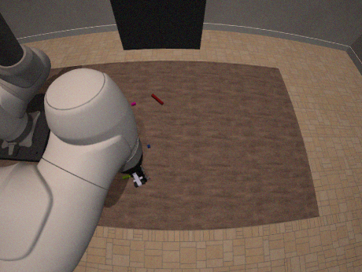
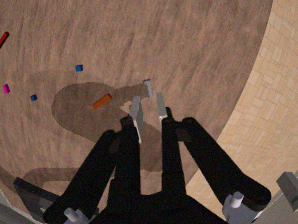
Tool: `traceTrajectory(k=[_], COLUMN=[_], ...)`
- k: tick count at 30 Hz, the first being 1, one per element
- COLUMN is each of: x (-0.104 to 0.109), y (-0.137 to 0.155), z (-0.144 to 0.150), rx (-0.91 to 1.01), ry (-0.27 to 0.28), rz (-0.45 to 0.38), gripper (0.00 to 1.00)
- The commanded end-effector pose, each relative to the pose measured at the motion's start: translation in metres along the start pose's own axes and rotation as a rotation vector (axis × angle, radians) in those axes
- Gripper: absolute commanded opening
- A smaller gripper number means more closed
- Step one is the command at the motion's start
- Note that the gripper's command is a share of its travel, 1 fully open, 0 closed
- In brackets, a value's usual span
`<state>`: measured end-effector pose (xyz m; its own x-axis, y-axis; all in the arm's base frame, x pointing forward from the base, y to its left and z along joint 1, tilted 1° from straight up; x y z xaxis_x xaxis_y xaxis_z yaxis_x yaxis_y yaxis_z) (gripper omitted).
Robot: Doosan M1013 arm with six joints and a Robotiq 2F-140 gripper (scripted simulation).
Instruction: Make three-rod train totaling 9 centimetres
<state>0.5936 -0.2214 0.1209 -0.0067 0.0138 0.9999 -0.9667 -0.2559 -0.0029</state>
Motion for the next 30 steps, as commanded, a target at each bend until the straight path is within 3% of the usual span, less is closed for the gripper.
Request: traceTrajectory(k=[1,30], x=[-0.002,-0.038], y=[0.000,0.000], z=[0.000,0.000], rx=[0.000,0.000], ry=[0.000,0.000], rz=[0.000,0.000], gripper=[0.15,0.15])
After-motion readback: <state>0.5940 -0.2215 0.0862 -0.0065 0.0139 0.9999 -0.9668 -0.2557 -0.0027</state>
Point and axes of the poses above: the point where the finger pads meet when closed, its own x axis back along the fingers, its own z axis across the jaws, y = z × x, the point moved 5 cm from there along x, back along the fingers, and after that the axes turned 8 degrees about -x, right-handed, at the moved point
